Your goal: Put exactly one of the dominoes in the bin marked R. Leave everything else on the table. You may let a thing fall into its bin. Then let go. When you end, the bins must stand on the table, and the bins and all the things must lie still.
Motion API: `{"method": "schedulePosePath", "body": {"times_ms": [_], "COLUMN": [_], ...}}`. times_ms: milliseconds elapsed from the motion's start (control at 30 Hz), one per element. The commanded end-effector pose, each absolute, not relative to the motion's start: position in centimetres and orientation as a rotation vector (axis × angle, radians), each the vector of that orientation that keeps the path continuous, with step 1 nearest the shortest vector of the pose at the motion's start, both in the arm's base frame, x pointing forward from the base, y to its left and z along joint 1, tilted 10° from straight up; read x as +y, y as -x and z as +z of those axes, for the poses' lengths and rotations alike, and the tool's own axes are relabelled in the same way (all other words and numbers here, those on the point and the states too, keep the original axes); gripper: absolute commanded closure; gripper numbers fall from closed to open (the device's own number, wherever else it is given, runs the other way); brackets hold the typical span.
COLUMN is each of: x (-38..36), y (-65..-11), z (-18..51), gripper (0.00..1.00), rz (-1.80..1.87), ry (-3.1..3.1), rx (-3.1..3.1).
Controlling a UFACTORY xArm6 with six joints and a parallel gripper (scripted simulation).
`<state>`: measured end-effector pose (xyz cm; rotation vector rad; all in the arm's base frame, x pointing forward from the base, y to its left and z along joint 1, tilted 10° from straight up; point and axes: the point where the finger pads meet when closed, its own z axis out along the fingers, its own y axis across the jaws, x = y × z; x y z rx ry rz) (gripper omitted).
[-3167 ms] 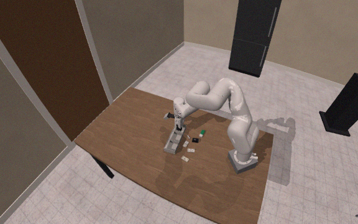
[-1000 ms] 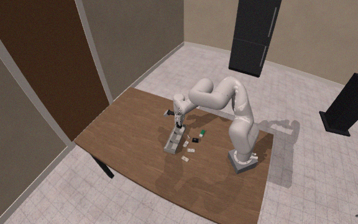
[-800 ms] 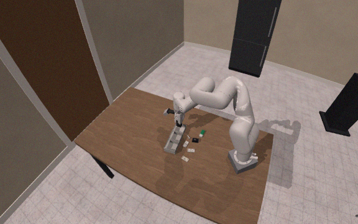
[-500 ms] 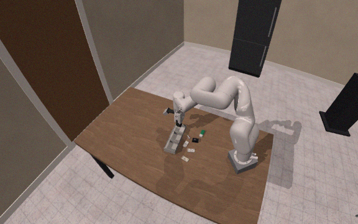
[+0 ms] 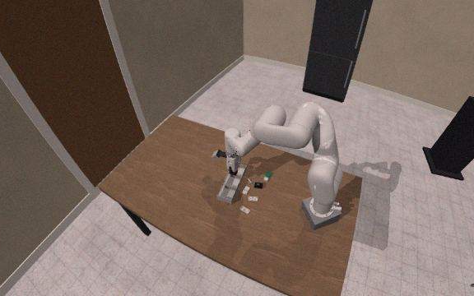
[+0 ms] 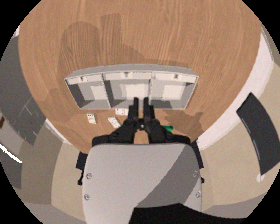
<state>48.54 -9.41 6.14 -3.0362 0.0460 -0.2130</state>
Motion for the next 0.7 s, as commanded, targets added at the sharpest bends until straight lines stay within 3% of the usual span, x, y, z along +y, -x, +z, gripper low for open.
{"method": "schedulePosePath", "body": {"times_ms": [0, 667], "x": [-7.1, -6.8], "y": [-48.8, -49.2], "z": [6.6, 3.7], "gripper": [0.93, 0.93], "rz": [-0.220, -0.219], "ry": [3.039, 3.039], "rx": [0.048, 0.048]}}
